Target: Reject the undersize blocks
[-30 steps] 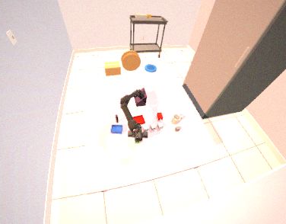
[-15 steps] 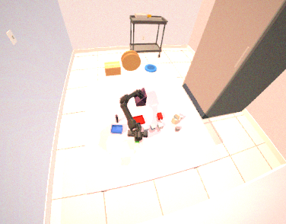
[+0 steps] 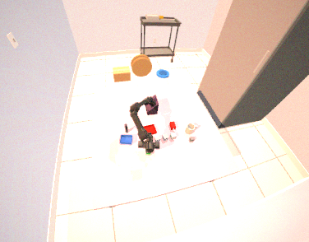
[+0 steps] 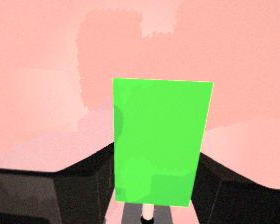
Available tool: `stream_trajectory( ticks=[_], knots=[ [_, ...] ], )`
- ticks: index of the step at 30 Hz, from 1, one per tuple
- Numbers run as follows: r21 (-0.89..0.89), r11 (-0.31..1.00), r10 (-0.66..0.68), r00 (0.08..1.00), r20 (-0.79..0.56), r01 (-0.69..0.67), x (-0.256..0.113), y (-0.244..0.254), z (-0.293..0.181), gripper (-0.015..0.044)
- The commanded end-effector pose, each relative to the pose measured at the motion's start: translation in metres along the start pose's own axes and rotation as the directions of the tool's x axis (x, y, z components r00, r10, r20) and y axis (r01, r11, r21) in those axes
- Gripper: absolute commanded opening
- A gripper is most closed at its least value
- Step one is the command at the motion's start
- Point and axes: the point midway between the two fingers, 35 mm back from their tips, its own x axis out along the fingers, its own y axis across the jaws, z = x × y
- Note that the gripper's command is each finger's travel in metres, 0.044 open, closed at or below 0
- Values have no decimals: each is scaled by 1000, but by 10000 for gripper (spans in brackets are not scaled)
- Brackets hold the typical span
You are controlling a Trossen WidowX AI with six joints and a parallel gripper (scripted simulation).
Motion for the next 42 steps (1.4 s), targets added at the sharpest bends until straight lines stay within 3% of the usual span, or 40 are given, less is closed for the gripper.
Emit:
stream_trajectory(
  ticks=[1,42],
  knots=[
    [-2,1000,3,1000,5,-3,-3,1,1,0],
    [-3,1000,3,1000,4,-3,-3,0,-19,0]
  ],
)
